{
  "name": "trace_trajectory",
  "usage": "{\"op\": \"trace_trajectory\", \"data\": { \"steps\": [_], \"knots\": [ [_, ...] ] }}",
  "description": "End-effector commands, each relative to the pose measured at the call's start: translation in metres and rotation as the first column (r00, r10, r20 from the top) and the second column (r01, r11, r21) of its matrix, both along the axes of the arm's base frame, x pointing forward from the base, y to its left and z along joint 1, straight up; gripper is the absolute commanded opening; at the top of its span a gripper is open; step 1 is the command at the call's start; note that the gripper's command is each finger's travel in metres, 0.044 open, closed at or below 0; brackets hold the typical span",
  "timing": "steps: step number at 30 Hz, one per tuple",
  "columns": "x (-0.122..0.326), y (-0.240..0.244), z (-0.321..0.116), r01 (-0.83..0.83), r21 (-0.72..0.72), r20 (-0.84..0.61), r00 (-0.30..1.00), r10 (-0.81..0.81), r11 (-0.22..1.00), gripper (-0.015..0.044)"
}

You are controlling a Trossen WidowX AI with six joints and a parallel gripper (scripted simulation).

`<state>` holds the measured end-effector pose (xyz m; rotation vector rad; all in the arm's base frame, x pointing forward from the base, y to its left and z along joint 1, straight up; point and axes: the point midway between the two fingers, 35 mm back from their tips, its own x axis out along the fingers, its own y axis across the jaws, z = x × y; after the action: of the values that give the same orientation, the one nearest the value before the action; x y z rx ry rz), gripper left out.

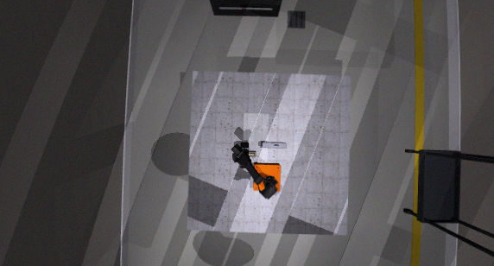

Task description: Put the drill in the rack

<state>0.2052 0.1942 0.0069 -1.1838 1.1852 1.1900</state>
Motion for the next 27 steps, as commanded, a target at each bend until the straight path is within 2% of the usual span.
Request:
{"op": "trace_trajectory", "data": {
  "steps": [1,27],
  "knots": [
    [-0.002,-0.002,-0.008,0.005,-0.004,-0.007,1.0,-0.005,1.0,0.0],
    [-0.001,-0.001,-0.035,0.005,-0.004,-0.008,1.0,-0.005,1.0,0.0]
  ]
}}
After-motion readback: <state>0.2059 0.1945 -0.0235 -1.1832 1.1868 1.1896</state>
